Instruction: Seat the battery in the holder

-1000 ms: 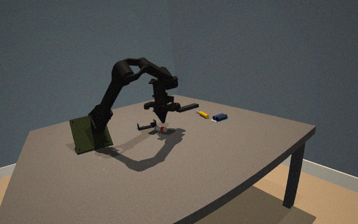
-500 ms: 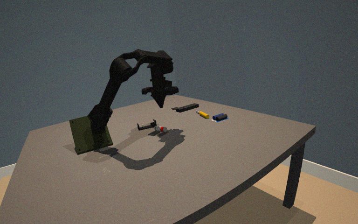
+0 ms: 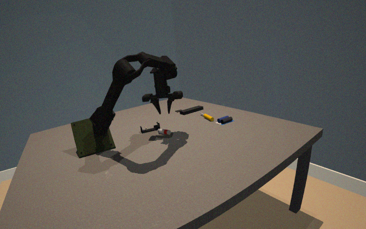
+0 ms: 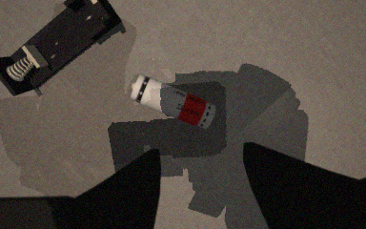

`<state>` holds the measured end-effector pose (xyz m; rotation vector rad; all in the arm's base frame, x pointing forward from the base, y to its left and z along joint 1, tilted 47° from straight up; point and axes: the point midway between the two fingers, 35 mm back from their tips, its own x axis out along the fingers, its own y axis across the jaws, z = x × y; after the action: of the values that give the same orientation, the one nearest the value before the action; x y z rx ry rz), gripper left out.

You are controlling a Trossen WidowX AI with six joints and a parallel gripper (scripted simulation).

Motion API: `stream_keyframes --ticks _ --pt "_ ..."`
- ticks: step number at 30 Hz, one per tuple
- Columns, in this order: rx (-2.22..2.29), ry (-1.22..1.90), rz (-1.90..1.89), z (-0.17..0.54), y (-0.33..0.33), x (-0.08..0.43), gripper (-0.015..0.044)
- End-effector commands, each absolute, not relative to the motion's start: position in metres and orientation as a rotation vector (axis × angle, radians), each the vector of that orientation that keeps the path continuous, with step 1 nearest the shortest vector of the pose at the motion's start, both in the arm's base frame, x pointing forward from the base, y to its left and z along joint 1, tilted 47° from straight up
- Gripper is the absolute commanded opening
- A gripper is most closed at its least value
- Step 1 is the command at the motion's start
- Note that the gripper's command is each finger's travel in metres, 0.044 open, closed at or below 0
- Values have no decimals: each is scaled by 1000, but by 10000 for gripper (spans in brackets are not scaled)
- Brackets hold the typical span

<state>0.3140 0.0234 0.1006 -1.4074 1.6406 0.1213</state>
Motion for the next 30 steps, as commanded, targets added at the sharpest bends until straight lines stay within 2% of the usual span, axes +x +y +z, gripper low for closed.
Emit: stream_keyframes --ticks 1,9,30 --pt "-1712 1685 476 84 11 313 237" --pt "-2159 1628 1141 58 -6 309 237" --pt "-2168 1624 1158 50 -14 310 237"
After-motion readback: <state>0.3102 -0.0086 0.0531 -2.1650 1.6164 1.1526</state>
